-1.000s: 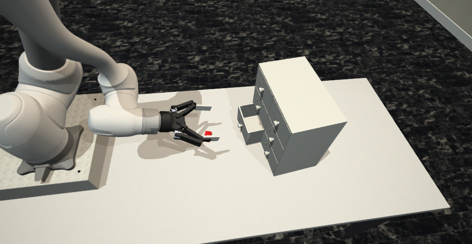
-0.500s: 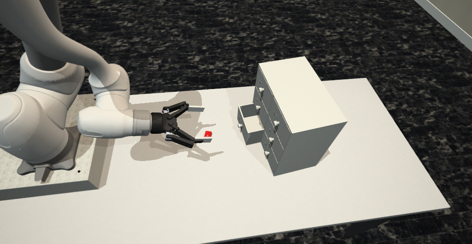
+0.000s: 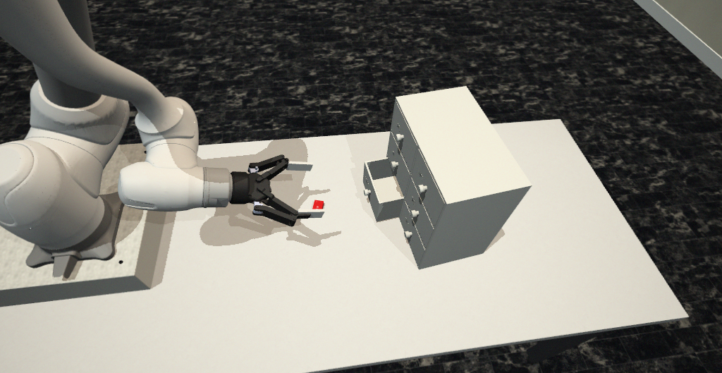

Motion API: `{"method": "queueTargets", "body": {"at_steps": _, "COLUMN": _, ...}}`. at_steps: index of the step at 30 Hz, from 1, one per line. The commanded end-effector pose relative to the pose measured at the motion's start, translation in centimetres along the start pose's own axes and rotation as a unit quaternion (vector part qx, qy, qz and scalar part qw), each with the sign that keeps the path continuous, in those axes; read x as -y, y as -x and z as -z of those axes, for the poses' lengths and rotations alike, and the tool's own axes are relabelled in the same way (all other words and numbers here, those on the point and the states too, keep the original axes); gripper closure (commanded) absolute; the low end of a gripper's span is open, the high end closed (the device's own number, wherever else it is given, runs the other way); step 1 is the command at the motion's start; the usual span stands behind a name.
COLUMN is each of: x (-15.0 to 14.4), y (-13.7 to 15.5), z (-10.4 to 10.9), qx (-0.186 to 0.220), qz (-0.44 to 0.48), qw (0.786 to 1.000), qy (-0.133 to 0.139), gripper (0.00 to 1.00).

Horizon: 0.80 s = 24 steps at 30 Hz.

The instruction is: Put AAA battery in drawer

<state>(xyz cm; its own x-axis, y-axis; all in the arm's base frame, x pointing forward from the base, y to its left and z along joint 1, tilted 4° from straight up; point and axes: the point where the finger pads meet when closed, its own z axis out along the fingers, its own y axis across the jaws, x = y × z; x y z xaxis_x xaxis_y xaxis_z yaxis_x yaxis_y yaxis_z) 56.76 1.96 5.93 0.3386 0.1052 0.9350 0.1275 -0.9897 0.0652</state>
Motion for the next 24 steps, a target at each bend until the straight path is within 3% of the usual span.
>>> {"method": "queueTargets", "body": {"at_steps": 1, "x": 0.01, "y": -0.03, "z": 0.00, "qx": 0.003, "qz": 0.000, "qw": 1.000, "qy": 0.000, "gripper": 0.00}}
{"method": "queueTargets", "body": {"at_steps": 24, "x": 0.01, "y": -0.40, "z": 0.14, "qx": 0.064, "qz": 0.000, "qw": 0.998, "qy": 0.000, "gripper": 0.00}}
